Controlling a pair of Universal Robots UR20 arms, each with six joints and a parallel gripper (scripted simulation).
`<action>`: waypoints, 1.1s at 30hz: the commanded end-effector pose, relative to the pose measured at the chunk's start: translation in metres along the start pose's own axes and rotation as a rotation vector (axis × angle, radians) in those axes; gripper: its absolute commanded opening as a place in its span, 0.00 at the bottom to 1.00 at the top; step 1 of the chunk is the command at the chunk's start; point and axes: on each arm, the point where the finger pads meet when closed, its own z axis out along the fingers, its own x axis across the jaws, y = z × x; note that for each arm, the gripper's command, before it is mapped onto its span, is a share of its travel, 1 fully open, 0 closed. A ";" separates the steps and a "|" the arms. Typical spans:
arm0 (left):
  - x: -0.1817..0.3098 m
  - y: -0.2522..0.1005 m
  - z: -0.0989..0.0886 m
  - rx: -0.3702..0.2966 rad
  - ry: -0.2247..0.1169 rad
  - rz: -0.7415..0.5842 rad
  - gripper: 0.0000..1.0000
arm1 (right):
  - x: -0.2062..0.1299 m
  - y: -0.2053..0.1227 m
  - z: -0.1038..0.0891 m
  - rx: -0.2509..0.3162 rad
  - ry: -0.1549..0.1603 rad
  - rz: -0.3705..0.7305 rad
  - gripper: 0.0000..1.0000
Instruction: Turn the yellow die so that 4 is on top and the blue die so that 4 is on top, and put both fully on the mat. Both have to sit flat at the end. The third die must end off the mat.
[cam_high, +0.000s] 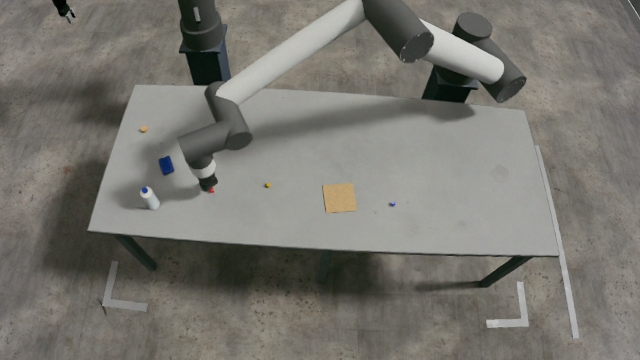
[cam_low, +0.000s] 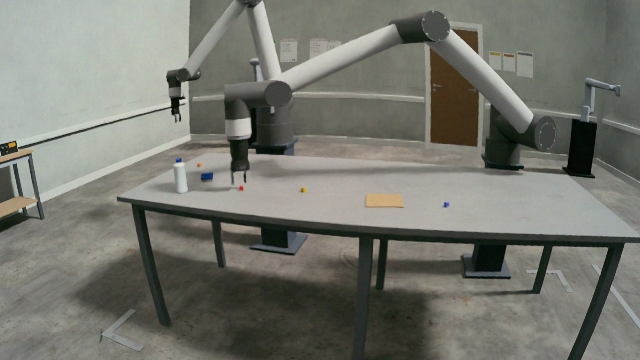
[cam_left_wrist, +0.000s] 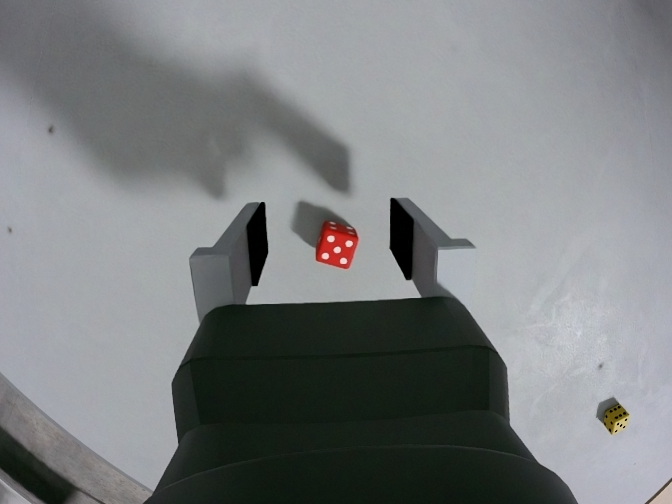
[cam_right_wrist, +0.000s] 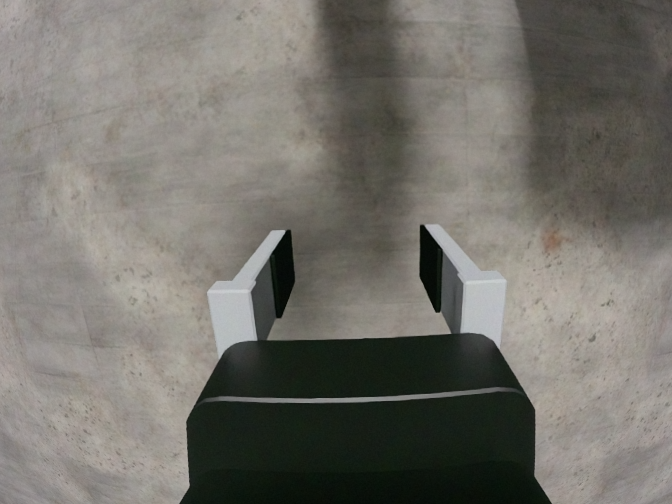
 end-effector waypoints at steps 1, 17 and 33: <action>0.000 0.000 -0.002 0.000 -0.002 0.000 1.00 | 0.000 0.000 -0.001 -0.001 0.000 0.000 1.00; 0.034 0.024 -0.002 0.000 -0.002 0.000 1.00 | 0.000 0.000 -0.001 -0.001 0.000 0.000 1.00; 0.131 0.092 -0.002 0.000 -0.002 0.000 1.00 | 0.000 0.000 -0.001 -0.001 0.000 0.000 1.00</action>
